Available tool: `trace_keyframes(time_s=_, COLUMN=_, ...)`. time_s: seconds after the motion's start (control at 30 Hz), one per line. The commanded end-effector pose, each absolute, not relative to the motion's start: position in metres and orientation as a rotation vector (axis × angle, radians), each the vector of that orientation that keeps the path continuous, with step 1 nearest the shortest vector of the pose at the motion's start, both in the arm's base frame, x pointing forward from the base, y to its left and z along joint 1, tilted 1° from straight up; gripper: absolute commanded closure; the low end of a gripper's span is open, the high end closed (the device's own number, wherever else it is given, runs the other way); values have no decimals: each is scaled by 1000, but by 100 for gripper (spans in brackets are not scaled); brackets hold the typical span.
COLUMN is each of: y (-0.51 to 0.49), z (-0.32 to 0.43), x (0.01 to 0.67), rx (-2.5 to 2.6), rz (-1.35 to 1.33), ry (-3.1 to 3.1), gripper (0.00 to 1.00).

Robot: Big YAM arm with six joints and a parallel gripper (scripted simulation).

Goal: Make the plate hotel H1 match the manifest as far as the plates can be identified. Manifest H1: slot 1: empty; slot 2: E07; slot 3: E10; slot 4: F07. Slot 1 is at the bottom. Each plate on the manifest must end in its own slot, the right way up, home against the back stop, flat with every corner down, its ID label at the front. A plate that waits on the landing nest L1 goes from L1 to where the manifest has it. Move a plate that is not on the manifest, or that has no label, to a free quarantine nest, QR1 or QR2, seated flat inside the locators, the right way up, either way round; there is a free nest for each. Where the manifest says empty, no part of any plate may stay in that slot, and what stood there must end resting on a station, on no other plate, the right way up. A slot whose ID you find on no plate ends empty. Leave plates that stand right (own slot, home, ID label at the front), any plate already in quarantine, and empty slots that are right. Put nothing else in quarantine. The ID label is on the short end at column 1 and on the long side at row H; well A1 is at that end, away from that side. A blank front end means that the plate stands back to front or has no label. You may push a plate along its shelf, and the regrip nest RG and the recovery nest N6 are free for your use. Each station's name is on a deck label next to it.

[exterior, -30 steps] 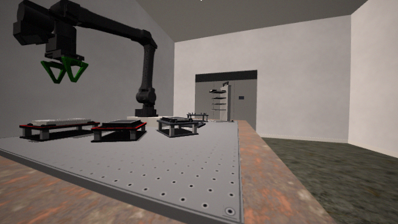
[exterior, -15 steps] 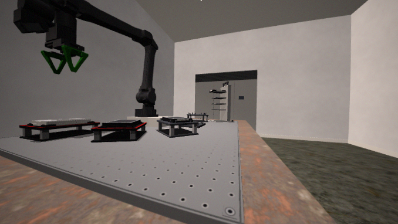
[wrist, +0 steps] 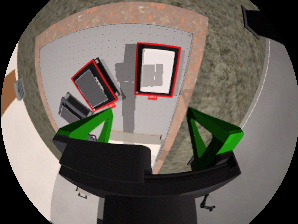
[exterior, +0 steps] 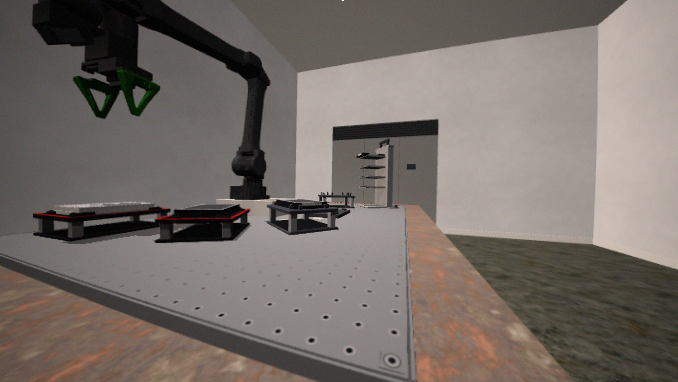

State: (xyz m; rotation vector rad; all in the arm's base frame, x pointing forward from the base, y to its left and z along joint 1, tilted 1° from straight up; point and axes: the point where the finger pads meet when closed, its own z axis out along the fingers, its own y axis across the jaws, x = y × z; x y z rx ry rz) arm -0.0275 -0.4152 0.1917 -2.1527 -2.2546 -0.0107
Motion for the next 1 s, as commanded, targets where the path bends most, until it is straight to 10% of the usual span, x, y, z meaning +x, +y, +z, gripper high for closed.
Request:
trace_keyframes(time_s=0.0, y=-413, z=206, x=-12, rx=-2071, rz=25, ry=-2362, gripper=0)
trace_keyframes(time_s=0.97, y=-402, z=205, x=70, rx=-1887, rz=20, ry=-2518, gripper=0)
